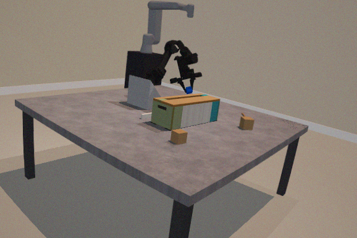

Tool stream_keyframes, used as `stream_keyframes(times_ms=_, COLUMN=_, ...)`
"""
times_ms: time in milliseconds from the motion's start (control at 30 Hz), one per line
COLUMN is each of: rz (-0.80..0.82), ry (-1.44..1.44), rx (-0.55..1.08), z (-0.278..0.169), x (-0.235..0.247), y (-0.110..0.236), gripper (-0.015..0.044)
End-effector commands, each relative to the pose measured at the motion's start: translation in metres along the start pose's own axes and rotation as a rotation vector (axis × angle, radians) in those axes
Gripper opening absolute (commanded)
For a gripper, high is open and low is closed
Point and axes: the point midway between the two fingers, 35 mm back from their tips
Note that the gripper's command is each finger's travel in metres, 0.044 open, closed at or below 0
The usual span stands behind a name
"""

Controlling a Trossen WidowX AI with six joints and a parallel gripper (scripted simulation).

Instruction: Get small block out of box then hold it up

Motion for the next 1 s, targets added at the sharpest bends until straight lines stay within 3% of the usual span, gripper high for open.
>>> stream_keyframes(times_ms=0, rz=0.014, ry=-0.16, rx=0.008, z=-0.001, x=0.003, y=0.004, gripper=0.0)
stream_keyframes(times_ms=967, rz=0.063, ry=-1.321, rx=0.097, z=-0.006, x=0.012, y=0.028, gripper=0.0)
Point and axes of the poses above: the point midway between the two fingers, 35 mm back from their tips, its own y axis back along the fingers, its own x axis across the jaws, z = x × y, and after that the axes turned 6 degrees about -y, right-handed
